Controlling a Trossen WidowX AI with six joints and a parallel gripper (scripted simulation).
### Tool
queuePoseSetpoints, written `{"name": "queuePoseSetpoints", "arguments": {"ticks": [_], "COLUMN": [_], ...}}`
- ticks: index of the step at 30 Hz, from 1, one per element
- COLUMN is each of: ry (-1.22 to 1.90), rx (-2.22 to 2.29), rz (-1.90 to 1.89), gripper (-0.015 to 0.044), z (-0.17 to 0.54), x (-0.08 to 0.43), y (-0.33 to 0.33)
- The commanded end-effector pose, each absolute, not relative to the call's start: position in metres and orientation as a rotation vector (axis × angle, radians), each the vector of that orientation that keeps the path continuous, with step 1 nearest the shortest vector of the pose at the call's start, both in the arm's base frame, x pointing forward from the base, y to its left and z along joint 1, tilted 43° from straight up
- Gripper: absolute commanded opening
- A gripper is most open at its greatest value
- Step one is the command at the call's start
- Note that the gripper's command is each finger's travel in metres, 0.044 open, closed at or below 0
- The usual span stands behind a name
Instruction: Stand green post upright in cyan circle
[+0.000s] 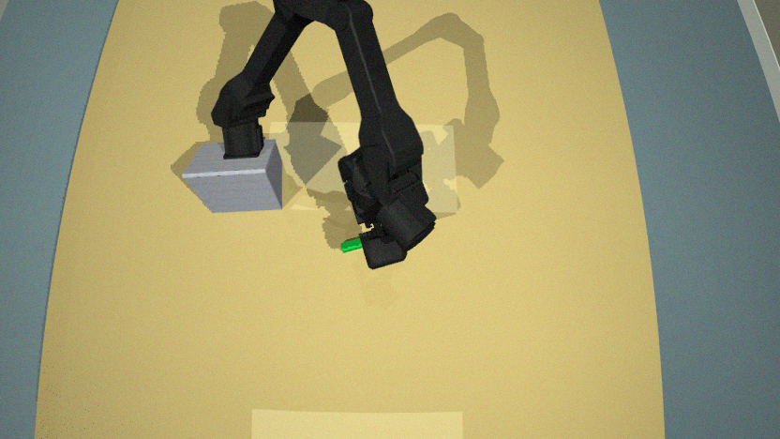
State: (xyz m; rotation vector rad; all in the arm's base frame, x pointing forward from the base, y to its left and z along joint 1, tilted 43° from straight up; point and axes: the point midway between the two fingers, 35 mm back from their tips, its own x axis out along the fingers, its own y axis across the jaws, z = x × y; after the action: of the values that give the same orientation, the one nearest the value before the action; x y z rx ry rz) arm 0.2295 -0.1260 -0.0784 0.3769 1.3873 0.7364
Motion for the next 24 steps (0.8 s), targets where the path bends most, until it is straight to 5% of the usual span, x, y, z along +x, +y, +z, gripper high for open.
{"name": "queuePoseSetpoints", "arguments": {"ticks": [1, 13, 21, 24], "ry": [1.391, 1.388, 1.388, 1.388], "rx": [0.391, 0.396, 0.396, 0.396], "rz": [0.741, 0.746, 0.746, 0.746], "gripper": [0.0233, 0.0233, 0.0023, 0.0023], "z": [-0.091, -0.165, -0.165, -0.164], "x": [0.231, 0.229, 0.229, 0.229], "y": [-0.113, -0.042, -0.042, -0.042]}}
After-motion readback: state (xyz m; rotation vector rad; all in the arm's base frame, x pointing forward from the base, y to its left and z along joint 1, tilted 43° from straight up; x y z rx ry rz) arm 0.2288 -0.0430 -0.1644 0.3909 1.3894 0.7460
